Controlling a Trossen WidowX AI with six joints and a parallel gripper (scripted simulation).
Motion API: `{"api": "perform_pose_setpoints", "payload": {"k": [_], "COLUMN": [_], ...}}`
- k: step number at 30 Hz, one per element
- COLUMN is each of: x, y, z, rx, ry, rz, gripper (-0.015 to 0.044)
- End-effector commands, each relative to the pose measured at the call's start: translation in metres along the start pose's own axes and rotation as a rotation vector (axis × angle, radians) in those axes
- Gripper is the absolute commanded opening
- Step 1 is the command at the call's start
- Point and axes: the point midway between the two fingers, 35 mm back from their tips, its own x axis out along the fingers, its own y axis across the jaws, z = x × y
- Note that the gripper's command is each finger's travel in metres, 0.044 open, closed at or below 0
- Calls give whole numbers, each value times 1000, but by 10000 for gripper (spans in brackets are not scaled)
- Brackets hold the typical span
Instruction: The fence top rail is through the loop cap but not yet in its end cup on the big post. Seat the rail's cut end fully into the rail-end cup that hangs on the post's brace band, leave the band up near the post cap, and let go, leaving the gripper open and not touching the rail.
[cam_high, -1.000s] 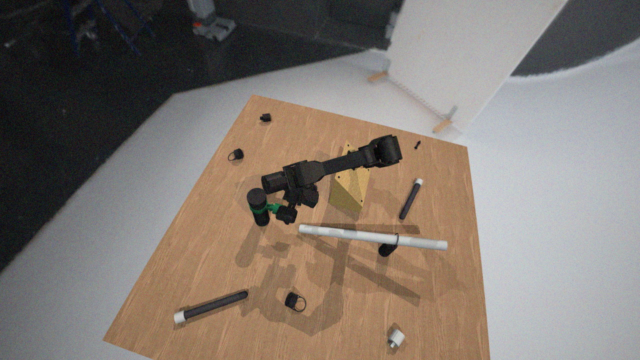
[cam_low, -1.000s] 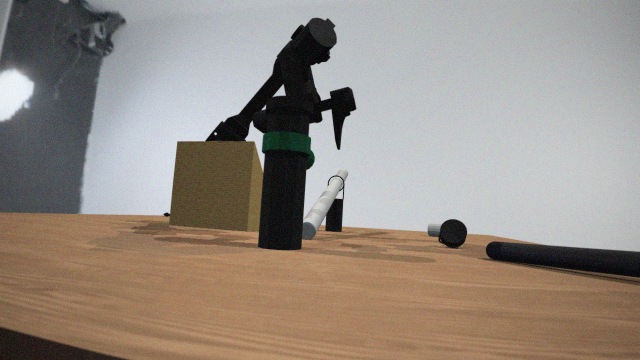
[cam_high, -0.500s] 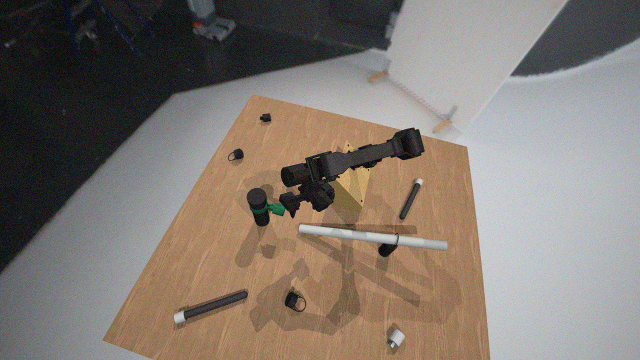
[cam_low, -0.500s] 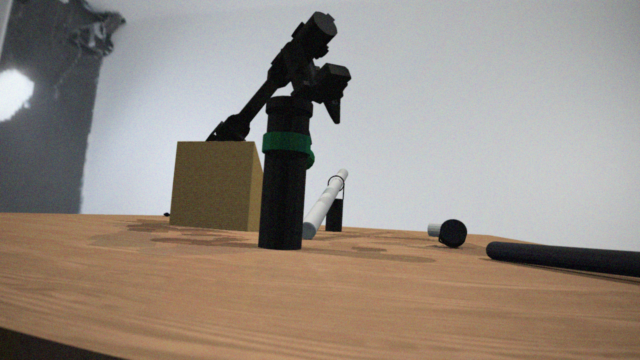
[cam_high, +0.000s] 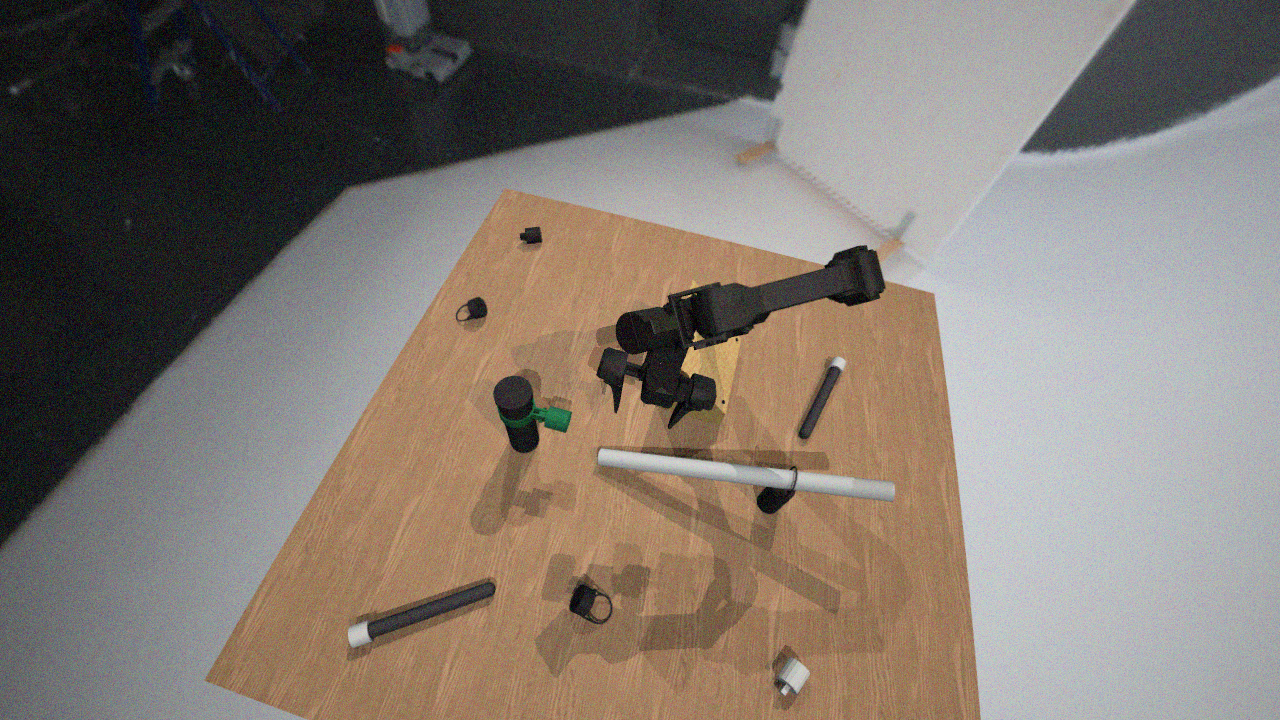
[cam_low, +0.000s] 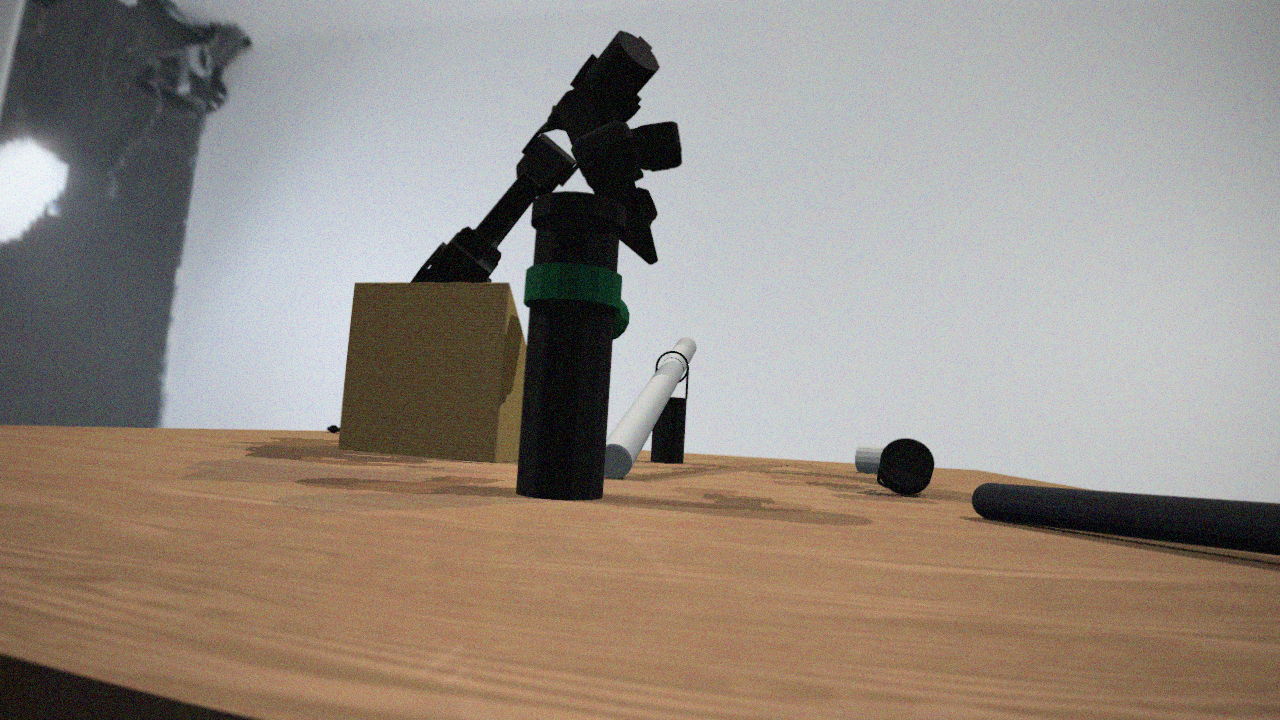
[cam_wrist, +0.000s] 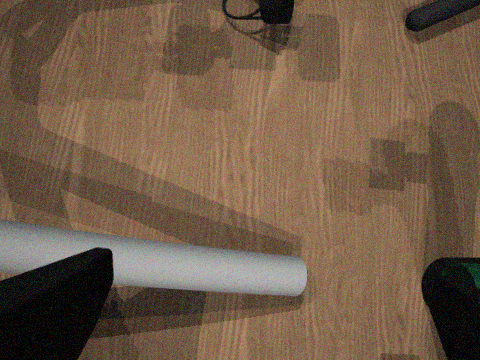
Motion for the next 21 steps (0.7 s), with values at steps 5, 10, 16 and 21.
{"api": "perform_pose_setpoints", "payload": {"k": [5,10,16,21], "x": [-9,-6,20,46], "y": [16,18,30,43], "z": [-5,-6,-11,-20], "rx": [223,177,-285,-775], "ry": [-29,-16,108,210], "rz": [9,12,71,186], "gripper": [440,440,440,440]}}
